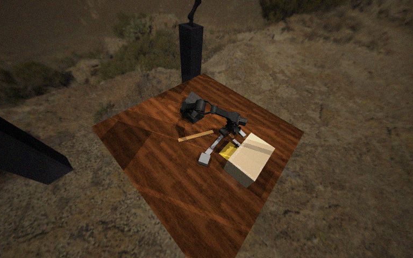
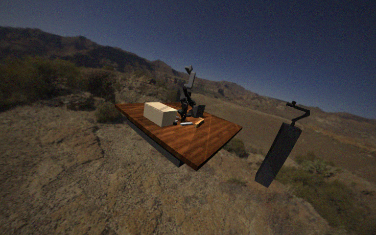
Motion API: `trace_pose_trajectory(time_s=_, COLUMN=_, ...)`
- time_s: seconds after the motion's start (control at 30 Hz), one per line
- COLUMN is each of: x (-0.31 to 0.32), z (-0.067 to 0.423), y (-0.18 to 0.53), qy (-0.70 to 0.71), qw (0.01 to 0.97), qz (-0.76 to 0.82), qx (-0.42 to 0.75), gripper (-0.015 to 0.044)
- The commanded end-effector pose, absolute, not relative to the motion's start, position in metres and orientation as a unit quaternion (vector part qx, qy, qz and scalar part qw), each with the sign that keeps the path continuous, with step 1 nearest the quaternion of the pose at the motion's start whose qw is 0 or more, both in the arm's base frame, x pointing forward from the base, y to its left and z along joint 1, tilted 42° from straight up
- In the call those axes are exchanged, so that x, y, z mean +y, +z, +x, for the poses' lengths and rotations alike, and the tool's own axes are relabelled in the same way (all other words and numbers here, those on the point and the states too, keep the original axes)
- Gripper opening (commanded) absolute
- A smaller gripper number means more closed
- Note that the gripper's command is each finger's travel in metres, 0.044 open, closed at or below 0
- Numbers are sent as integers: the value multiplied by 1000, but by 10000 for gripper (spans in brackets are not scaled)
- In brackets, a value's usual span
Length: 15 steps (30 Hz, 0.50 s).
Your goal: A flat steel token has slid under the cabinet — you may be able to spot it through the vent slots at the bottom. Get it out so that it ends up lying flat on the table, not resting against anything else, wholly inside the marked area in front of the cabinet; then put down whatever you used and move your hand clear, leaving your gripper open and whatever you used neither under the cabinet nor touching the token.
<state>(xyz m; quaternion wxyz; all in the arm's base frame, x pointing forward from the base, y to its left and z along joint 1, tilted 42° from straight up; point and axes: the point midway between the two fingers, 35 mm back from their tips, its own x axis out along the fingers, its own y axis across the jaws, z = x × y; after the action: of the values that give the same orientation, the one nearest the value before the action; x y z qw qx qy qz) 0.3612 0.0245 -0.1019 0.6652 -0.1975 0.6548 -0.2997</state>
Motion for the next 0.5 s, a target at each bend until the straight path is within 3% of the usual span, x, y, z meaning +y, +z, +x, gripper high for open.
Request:
trace_pose_trajectory(time_s=0.0, x=24, z=368, y=-102, qy=-299, qw=666, qz=-196, qx=654, gripper=0)
trace_pose_trajectory(time_s=0.47, x=22, z=382, y=-100, qy=-299, qw=667, qz=-196, qx=654, gripper=0)
